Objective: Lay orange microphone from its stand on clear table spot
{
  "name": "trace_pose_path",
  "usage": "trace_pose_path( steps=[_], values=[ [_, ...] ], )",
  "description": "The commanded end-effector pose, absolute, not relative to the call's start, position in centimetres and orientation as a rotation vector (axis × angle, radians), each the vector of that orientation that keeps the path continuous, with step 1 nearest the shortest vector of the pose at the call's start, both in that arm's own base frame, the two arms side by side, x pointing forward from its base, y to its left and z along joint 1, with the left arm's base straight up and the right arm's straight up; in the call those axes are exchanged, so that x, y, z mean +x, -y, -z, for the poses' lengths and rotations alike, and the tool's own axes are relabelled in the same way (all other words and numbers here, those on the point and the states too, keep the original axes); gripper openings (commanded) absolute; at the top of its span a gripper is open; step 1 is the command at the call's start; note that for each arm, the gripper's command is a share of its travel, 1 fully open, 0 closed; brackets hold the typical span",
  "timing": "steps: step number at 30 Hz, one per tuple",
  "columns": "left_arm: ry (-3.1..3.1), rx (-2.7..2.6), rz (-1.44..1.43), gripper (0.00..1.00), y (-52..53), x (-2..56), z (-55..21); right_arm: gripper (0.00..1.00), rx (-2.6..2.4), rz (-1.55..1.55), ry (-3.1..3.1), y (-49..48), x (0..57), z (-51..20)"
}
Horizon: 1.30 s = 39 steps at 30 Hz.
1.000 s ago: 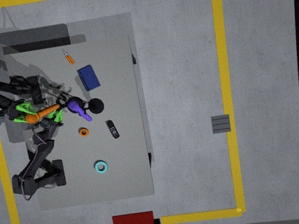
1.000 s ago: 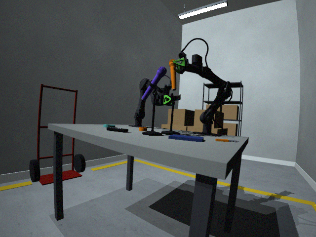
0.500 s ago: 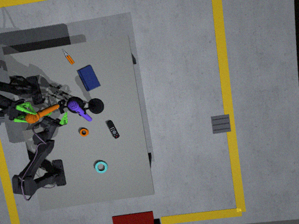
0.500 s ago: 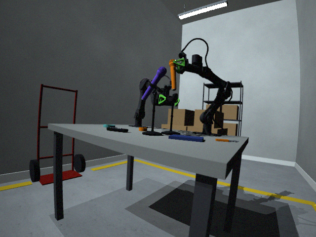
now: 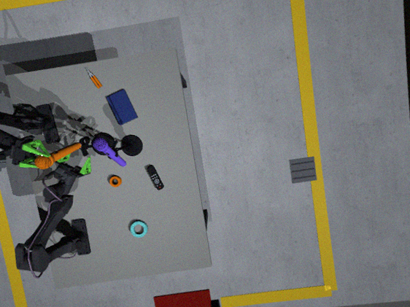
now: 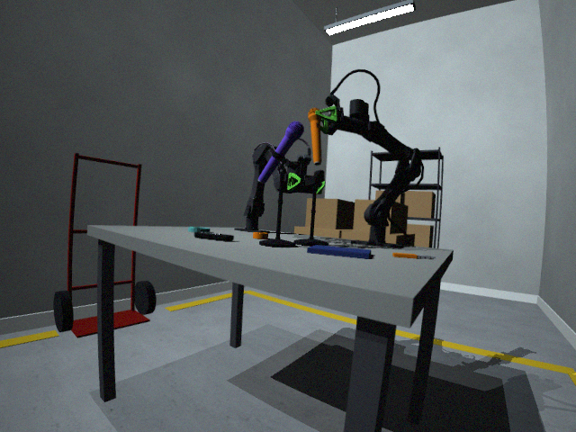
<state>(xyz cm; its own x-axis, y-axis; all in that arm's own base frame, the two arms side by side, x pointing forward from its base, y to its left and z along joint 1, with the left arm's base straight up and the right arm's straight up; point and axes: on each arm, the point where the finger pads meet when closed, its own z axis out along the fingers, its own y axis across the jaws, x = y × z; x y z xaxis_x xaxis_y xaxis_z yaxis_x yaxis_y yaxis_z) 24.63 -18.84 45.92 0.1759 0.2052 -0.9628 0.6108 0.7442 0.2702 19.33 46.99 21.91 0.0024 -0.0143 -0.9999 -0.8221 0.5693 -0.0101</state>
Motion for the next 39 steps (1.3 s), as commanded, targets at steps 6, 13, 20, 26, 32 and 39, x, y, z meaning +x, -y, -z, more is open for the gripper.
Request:
trace_pose_path(
  steps=[6, 13, 20, 26, 32, 39],
  values=[
    [-1.272, 0.681, 0.328, 0.00, 17.8, 23.2, -50.6, 0.98, -0.721, -0.775, -1.405, -45.6, 18.3, -24.2],
    [-1.272, 0.681, 0.328, 0.00, 17.8, 23.2, -50.6, 0.98, -0.719, -0.775, -1.405, -44.8, 17.8, -24.2],
    [-1.272, 0.681, 0.328, 0.00, 17.8, 23.2, -50.6, 0.98, -0.723, -0.771, -1.410, -44.2, 17.4, -24.0],
    [-1.272, 0.681, 0.328, 0.00, 17.8, 23.2, -50.6, 0.98, -0.725, -0.769, -1.413, -43.6, 17.0, -23.9],
    [-1.272, 0.681, 0.328, 0.00, 17.8, 23.2, -50.6, 0.98, -0.726, -0.770, -1.413, -42.9, 16.4, -23.9],
    [-1.273, 0.681, 0.328, 0.00, 17.8, 23.2, -50.5, 0.98, -0.719, -0.778, -1.405, -42.5, 16.0, -24.3]
  ],
)
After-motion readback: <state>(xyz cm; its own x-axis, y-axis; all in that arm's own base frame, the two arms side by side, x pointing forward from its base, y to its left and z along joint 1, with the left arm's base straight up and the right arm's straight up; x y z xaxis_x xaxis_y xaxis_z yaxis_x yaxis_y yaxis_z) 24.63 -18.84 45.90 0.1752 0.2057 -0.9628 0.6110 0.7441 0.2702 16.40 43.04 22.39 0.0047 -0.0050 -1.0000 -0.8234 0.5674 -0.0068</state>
